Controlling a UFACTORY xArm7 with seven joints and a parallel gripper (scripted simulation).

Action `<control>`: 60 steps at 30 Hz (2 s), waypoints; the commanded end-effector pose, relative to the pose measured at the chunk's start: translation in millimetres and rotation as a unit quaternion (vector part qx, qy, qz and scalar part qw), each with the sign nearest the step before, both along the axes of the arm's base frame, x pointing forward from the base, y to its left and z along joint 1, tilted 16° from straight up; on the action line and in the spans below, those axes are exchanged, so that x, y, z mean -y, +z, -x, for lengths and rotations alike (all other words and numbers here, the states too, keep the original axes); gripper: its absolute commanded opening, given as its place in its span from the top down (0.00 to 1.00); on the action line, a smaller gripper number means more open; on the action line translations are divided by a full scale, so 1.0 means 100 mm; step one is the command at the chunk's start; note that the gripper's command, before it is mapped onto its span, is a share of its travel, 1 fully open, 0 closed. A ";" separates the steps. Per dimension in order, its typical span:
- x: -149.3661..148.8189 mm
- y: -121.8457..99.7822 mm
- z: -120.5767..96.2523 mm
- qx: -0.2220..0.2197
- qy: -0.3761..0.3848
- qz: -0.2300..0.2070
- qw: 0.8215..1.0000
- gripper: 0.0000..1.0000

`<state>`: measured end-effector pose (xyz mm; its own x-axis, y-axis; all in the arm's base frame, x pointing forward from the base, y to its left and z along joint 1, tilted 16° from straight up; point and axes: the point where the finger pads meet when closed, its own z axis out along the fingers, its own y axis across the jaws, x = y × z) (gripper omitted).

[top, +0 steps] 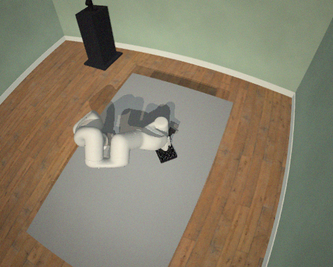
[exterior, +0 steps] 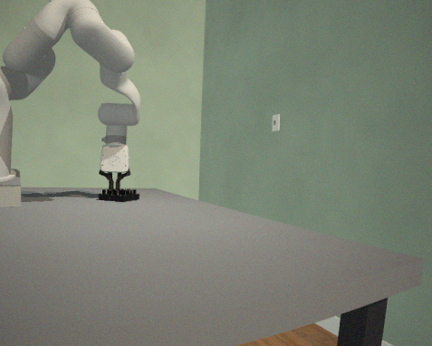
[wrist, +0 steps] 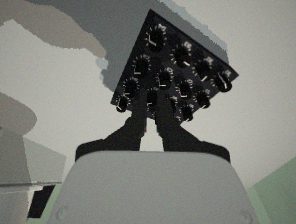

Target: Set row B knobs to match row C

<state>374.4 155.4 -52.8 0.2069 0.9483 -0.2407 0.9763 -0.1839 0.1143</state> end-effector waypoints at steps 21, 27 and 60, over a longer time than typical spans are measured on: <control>-0.01 0.01 -0.01 0.028 -0.090 -0.007 0.996 0.92; -0.01 0.01 -0.01 0.028 -0.090 -0.007 0.996 0.92; -0.03 0.06 0.00 0.028 -0.090 -0.007 0.996 0.81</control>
<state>374.3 156.3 -49.8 0.3869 0.8969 -0.2143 0.9196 -0.3581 0.1618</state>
